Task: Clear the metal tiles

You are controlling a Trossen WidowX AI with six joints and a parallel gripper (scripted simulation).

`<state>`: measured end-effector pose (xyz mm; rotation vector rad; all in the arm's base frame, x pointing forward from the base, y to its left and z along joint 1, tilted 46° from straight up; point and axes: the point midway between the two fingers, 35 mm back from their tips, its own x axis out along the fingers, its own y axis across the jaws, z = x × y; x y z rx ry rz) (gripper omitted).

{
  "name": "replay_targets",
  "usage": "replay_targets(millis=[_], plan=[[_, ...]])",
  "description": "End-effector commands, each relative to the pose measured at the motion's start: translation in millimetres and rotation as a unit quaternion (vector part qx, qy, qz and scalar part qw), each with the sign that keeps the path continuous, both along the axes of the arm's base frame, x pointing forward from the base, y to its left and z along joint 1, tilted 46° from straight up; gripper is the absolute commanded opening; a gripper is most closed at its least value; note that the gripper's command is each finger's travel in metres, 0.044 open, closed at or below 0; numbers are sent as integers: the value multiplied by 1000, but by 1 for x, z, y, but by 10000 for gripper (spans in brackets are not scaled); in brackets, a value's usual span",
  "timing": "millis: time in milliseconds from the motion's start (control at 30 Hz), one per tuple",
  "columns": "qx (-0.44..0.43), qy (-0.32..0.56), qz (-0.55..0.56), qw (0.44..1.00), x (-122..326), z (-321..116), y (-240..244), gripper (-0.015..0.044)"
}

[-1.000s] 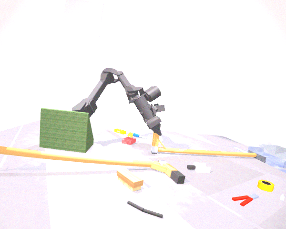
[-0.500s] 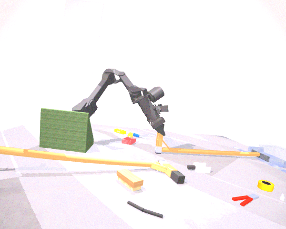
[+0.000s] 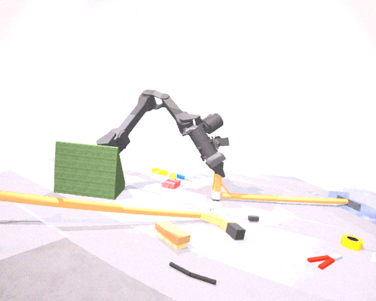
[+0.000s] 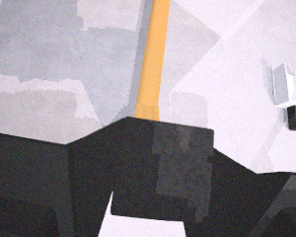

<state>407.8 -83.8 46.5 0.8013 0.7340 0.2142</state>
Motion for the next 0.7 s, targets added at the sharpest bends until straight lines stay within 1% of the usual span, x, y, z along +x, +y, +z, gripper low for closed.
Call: replay_targets(millis=[0,667], plan=[[-2,-4,-4,1000,10,3,-3,0],[-2,-4,-4,1000,37,8,-8,0]])
